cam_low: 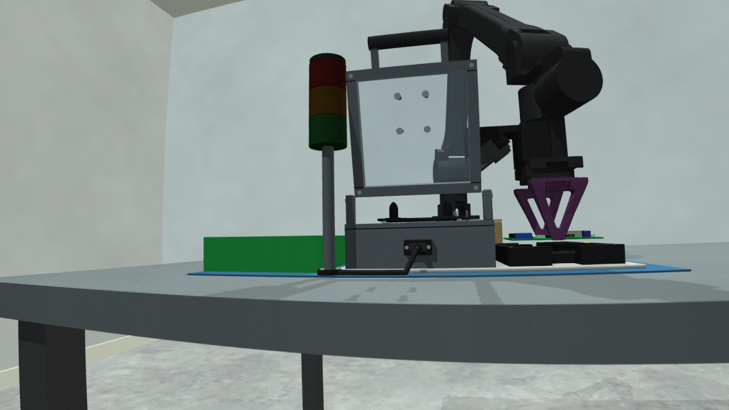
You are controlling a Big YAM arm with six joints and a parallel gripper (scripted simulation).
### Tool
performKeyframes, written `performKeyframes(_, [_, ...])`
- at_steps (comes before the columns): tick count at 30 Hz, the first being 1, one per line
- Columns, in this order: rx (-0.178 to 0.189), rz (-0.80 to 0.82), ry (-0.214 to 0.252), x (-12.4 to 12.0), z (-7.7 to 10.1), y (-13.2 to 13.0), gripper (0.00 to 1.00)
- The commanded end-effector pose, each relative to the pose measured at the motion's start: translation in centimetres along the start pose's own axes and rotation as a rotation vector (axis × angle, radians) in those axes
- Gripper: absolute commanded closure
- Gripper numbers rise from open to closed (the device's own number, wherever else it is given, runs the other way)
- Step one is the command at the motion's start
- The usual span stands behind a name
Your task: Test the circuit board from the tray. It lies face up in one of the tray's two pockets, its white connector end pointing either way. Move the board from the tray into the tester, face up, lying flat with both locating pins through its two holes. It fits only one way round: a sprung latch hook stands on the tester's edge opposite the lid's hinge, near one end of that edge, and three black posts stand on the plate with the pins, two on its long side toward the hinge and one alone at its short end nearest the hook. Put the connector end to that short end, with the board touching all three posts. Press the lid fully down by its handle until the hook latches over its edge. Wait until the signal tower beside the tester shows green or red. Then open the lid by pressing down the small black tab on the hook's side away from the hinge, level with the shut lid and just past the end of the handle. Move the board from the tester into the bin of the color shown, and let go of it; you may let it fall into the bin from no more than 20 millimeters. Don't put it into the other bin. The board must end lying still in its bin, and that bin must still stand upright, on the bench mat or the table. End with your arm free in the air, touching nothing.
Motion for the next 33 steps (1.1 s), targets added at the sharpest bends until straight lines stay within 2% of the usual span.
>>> performKeyframes(1, [0.063,-0.010,0.012,0.4,3.1,2.0,0.28])
performKeyframes(12, [0.078,-0.009,0.016,0.3,4.5,2.4,0.28])
performKeyframes(23, [0.081,-0.007,0.016,0.4,9.4,2.2,0.28])
performKeyframes(27, [0.082,-0.006,0.016,0.4,10.6,2.1,0.28])
performKeyframes(29, [0.082,-0.006,0.016,0.4,10.6,2.1,0.28])
performKeyframes(30, [-0.001,-0.007,-0.003,0.8,7.2,0.6,0.28])
performKeyframes(33, [0.009,-0.006,0.000,0.7,7.7,0.9,0.28])
Point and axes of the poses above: the point where the finger pads meet when closed, its own z axis back along the fingers, its own y axis across the jaws, x = y × z, the point moved 6 cm from there along z, back along the fingers, and after that the axes turned 2 degrees about -z, right-handed, at the moved point
